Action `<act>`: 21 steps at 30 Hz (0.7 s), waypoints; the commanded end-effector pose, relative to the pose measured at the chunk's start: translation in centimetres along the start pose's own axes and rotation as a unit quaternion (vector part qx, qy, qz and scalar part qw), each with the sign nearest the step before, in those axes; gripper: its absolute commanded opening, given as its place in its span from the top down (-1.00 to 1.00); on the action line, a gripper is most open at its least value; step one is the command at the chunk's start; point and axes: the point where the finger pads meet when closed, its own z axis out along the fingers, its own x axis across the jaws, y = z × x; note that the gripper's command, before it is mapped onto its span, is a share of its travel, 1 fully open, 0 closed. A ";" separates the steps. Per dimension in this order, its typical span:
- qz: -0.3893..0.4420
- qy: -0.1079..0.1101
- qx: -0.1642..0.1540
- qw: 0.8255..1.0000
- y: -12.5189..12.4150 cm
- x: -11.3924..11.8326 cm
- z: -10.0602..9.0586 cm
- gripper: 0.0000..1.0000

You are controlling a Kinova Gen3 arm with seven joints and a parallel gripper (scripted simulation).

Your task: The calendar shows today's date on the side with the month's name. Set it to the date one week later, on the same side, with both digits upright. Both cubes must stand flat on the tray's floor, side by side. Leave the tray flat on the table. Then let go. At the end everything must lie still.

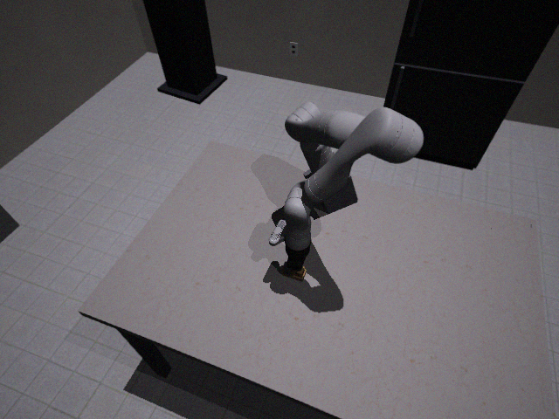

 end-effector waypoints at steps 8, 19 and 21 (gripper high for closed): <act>0.000 0.000 0.000 1.000 0.0 0.0 0.0 -0.62; 0.000 0.000 0.000 1.000 0.0 0.0 0.0 -0.74; 0.000 0.000 0.000 1.000 0.0 0.0 0.0 -0.74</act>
